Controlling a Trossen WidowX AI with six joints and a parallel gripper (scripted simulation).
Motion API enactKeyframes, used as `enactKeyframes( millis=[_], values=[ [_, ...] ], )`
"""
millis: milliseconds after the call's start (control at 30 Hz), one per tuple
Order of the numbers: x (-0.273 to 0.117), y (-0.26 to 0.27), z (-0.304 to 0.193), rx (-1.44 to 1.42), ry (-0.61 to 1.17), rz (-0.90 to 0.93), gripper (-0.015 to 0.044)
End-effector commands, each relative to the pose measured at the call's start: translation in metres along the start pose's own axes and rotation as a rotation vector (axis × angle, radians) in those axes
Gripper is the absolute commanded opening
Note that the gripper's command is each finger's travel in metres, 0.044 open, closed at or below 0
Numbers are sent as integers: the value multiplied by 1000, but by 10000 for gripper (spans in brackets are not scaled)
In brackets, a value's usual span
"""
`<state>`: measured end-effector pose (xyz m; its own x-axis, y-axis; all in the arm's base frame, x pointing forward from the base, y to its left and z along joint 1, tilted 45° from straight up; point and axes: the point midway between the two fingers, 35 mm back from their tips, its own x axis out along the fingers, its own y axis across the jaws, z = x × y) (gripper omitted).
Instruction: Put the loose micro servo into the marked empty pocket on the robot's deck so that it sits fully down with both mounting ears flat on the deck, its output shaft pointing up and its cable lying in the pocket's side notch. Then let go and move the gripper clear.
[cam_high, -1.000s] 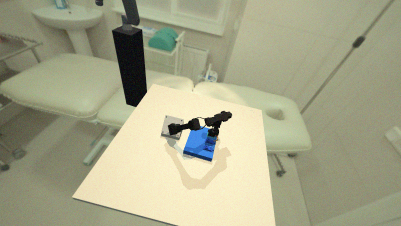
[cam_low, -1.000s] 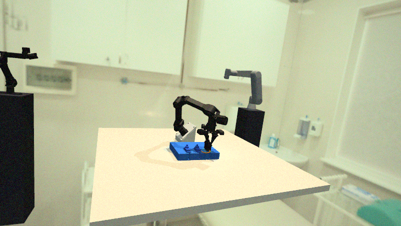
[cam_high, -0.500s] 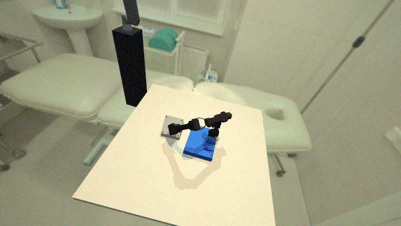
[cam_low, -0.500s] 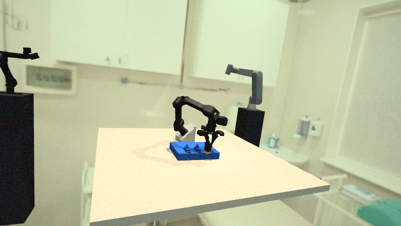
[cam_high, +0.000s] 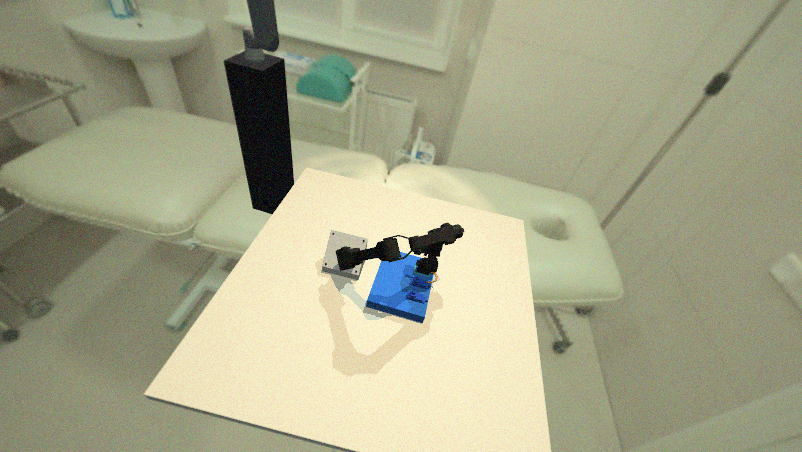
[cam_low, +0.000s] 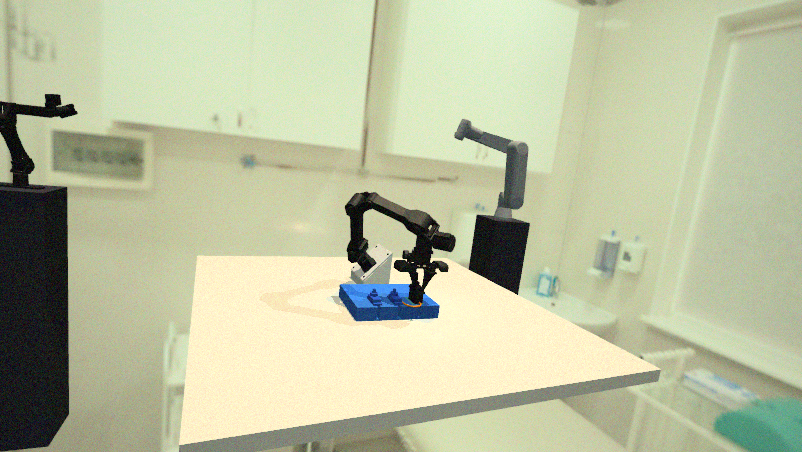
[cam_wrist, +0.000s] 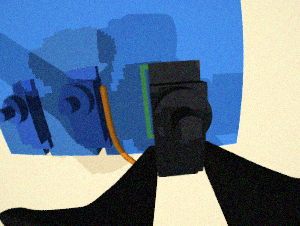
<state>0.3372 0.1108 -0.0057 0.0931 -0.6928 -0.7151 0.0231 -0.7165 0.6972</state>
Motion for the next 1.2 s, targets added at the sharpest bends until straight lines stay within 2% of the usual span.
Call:
enactKeyframes(
  millis=[0,1033,1167],
  values=[
    [4,1,-1,5,-3,1,0],
    [4,1,-1,5,-3,1,0],
    [-6,0,0,2,-2,0,0]
  ],
)
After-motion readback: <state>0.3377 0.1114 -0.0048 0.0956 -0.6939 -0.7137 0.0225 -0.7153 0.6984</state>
